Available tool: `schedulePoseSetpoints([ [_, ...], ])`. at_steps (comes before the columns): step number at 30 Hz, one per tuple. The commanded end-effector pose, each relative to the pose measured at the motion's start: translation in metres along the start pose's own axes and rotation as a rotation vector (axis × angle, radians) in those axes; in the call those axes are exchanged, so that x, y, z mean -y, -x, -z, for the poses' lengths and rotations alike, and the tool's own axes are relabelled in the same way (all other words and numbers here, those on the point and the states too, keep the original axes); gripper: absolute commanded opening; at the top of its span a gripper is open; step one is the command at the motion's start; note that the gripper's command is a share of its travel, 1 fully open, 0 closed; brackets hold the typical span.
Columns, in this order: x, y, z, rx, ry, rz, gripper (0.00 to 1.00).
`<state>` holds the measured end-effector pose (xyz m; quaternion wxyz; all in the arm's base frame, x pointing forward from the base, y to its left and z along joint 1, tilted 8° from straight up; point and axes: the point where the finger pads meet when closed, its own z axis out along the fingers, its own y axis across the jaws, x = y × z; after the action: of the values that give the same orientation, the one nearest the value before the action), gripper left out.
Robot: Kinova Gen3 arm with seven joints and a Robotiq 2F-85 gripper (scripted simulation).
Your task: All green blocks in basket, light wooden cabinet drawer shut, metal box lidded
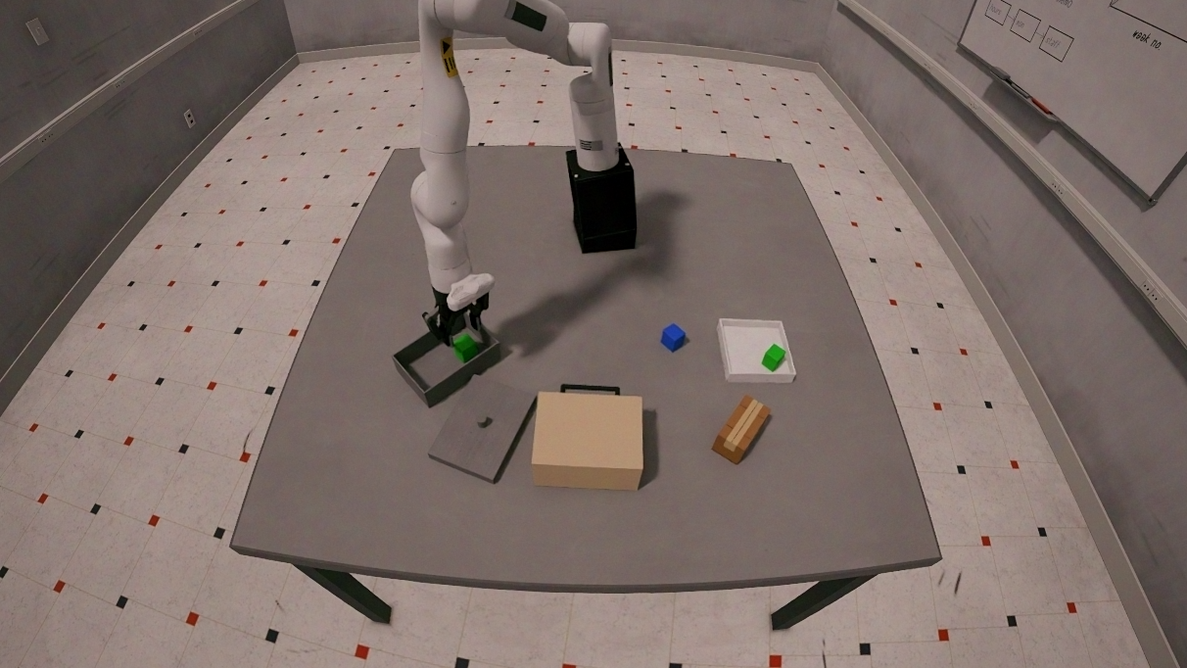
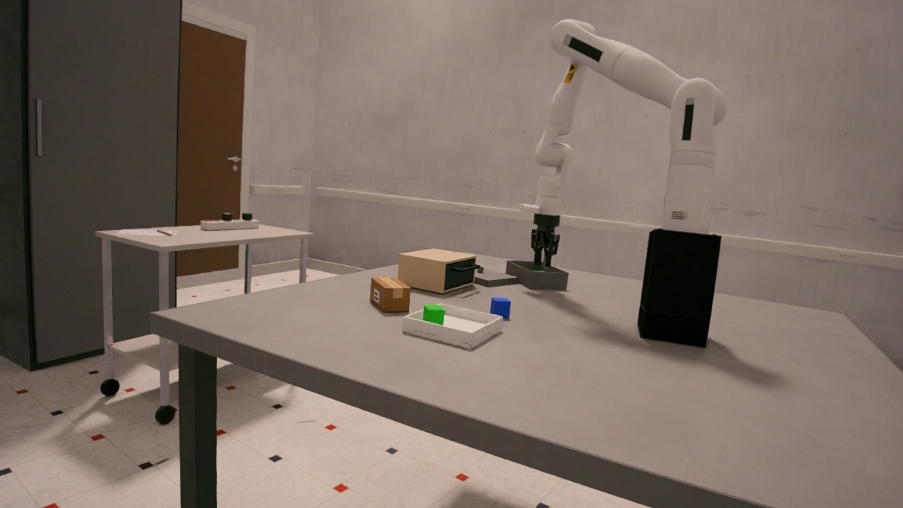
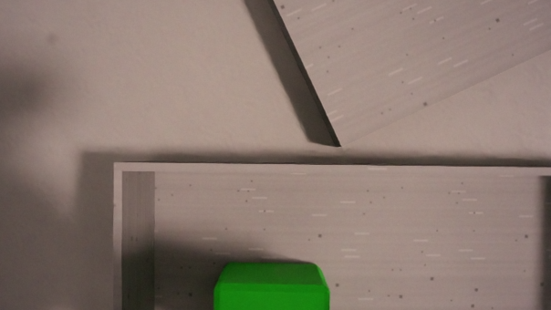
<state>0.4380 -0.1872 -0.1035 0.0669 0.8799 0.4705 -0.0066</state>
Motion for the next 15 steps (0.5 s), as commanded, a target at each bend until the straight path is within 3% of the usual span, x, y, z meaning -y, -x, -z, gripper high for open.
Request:
schedulePoseSetpoints([
  [1, -0.0009, -0.0003, 0.0007, -0.001, 0.001, 0.0, 0.67],
  [15, -0.0012, -0.0004, 0.0007, 0.0, 0.001, 0.0, 0.67],
])
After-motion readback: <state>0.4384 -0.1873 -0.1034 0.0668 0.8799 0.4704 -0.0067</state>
